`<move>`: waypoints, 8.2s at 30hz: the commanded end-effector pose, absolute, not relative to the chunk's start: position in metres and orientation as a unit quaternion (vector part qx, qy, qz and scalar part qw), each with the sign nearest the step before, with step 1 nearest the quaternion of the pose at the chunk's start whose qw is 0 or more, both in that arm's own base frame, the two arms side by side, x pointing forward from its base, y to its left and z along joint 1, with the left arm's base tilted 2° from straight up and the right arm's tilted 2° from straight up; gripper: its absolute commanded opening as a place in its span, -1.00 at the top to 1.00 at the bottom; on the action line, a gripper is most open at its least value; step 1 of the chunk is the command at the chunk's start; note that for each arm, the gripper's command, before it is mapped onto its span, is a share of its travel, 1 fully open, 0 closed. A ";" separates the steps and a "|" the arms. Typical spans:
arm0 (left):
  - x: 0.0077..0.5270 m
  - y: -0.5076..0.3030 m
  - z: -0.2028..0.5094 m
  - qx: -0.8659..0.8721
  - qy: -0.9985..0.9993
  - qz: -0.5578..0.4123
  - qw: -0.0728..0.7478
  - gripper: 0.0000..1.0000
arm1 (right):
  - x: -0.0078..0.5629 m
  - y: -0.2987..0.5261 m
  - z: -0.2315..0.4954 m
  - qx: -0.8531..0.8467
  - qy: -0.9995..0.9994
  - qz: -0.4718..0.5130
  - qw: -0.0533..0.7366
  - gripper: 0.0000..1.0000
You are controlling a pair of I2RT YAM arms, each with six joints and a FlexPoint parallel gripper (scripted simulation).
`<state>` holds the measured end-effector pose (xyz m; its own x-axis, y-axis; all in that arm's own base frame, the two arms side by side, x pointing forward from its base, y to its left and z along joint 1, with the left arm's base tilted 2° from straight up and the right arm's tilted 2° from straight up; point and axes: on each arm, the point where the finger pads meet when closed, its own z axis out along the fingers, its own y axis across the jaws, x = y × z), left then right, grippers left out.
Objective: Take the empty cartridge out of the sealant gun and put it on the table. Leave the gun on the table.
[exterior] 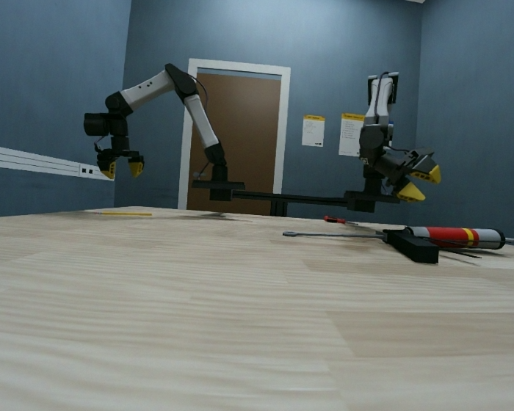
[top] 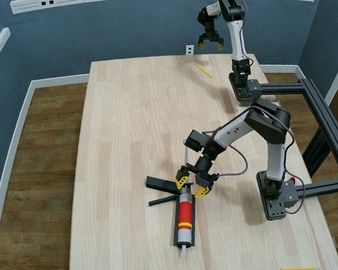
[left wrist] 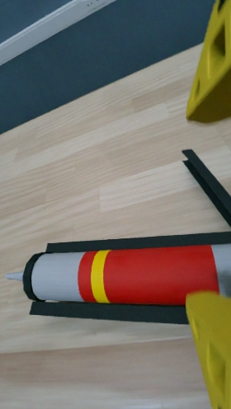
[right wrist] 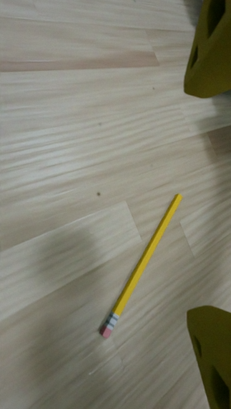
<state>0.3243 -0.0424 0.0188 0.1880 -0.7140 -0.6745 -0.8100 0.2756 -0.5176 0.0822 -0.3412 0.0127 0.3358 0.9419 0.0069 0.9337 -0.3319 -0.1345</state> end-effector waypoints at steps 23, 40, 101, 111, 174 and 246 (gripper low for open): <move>0.337 -0.033 -0.009 -0.262 0.894 0.224 0.286 -0.51 | 0.295 -0.238 0.075 -0.507 -0.844 0.064 -0.166 -1.00; 0.345 -0.023 -0.024 0.042 0.962 0.236 0.133 -0.51 | 0.377 -0.035 0.125 -0.165 -0.931 0.007 -0.325 -1.00; 0.342 0.027 -0.066 0.754 0.656 0.038 -0.018 -0.51 | 0.185 0.330 0.168 0.441 -0.726 -0.252 -0.463 -1.00; 0.340 0.029 -0.082 0.754 0.656 0.035 -0.020 -0.51 | 0.194 0.346 0.145 0.444 -0.731 -0.247 -0.456 -1.00; 0.338 0.009 -0.048 0.736 0.671 -0.056 0.066 0.26 | 0.222 0.378 0.116 0.413 -0.710 -0.262 -0.506 -1.00; 0.356 -0.109 0.182 0.522 0.821 -0.055 0.223 0.26 | 0.110 0.287 0.211 0.525 -0.707 -0.267 -0.391 -1.00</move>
<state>0.3545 -0.0789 0.1316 -0.2448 0.9150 -0.3206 0.9478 0.2955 0.1196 0.1431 0.3131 0.1904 -0.1231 -0.3897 -0.9127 -0.9194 0.3909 -0.0429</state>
